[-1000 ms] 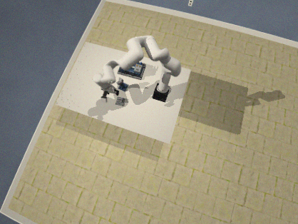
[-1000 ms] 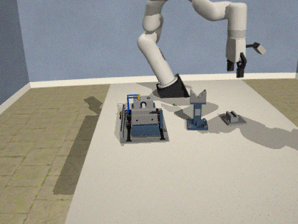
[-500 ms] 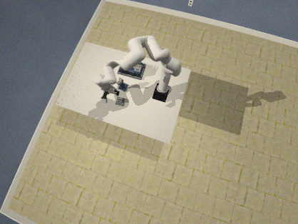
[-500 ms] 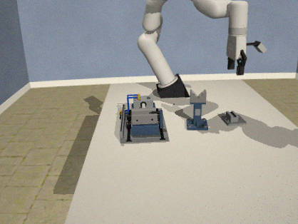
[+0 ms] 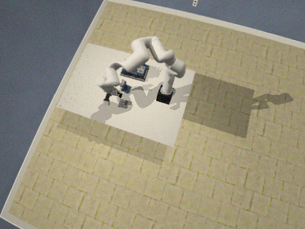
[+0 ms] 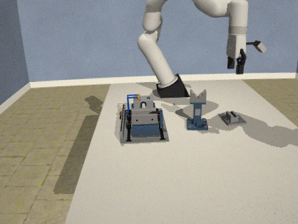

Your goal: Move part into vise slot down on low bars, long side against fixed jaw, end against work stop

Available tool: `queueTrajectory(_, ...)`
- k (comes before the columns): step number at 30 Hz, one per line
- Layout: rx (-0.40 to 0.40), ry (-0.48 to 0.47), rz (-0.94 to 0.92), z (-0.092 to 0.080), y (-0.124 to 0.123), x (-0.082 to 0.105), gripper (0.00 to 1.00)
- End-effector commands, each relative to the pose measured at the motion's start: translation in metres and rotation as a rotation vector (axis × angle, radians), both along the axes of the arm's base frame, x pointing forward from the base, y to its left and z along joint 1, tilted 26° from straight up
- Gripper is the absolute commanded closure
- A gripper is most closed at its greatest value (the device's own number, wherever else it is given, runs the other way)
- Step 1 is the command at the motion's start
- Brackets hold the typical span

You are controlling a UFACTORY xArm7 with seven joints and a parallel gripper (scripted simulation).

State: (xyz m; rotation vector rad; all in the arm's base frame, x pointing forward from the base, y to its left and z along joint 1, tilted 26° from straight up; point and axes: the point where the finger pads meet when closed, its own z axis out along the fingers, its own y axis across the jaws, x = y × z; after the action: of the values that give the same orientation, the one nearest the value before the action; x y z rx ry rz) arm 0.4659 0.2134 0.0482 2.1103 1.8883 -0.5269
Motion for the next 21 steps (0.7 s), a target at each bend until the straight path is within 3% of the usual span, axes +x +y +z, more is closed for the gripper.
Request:
queueTrajectory(1, -0.002, -0.009, 0.0, 0.0026, 0.0024, 0.0006, 0.0)
queueTrajectory(8, -0.003, -0.01, 0.0, 0.0028, 0.0025, 0.0006, 0.0)
queueTrajectory(9, -0.003, -0.01, 0.0, 0.0028, 0.0025, 0.0006, 0.11)
queueTrajectory(21, -0.003, -0.01, 0.0, 0.0028, 0.0025, 0.0006, 0.11)
